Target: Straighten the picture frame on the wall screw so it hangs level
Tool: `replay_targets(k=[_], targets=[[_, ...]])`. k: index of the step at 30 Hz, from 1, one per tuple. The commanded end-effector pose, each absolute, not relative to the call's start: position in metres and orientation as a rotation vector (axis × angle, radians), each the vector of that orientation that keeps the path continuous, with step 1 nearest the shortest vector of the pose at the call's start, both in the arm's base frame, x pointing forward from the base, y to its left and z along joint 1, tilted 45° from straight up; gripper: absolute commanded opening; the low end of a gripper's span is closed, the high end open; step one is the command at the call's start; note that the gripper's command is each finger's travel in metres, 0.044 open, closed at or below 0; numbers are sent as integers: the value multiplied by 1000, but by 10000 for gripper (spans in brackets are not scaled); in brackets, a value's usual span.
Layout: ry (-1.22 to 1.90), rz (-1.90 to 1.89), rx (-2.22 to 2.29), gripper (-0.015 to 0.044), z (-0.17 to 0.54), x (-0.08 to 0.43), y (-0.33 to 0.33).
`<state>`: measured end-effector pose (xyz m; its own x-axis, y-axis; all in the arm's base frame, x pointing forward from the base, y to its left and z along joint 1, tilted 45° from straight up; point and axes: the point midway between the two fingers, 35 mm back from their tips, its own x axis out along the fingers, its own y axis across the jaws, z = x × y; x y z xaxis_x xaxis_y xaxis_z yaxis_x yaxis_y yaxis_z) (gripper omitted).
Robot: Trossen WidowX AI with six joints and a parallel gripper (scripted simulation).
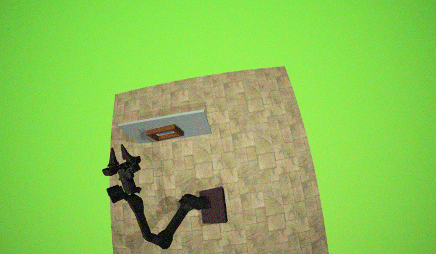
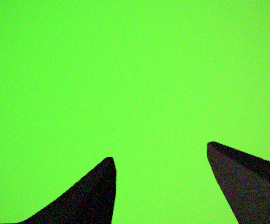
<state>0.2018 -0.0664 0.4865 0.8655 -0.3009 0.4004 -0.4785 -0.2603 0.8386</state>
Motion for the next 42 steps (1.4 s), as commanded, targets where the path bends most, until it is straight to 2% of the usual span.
replay_targets(k=[1, 13, 42], targets=[[-417, 132, 1996, 260, 424, 193, -40], [-14, -5, 2193, 260, 266, 167, 6], [-9, -7, 2195, 260, 264, 167, 6]])
